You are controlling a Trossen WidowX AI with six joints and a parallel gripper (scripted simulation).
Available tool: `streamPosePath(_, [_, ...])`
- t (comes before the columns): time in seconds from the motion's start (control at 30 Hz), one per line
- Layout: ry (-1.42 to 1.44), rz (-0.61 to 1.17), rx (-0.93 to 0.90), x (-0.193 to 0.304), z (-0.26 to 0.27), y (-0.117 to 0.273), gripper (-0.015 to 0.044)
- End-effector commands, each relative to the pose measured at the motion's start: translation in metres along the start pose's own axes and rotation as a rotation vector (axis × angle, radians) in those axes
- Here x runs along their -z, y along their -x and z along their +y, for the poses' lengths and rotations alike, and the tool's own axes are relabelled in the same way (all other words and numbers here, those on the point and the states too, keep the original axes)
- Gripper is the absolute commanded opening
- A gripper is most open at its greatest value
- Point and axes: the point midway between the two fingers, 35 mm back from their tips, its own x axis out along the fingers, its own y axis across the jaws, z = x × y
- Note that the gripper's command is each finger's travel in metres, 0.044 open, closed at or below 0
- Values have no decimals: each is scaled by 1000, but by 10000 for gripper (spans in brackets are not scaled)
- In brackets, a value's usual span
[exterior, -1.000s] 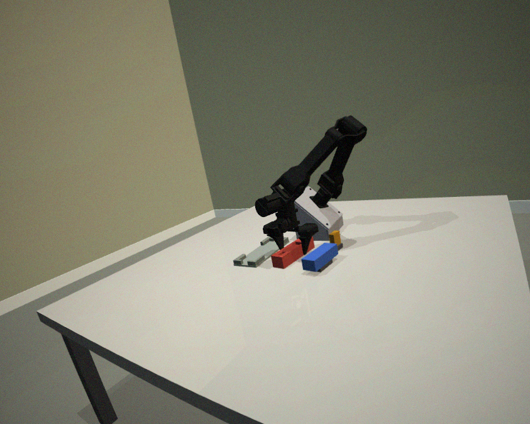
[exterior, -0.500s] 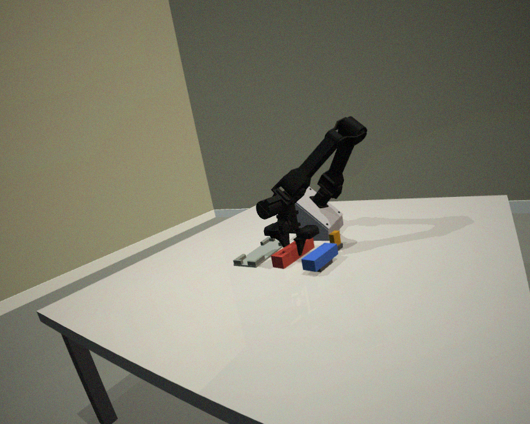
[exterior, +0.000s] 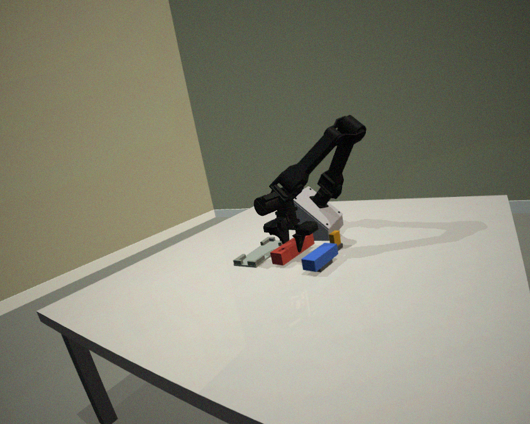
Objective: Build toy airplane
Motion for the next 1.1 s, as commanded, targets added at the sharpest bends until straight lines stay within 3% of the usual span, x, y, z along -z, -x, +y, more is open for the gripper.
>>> streamPosePath(0.0, [13, -16, 9, -7, -1, 14, 0])
streamPosePath(1.07, [13, -14, 9, -1, 0, 113, 0])
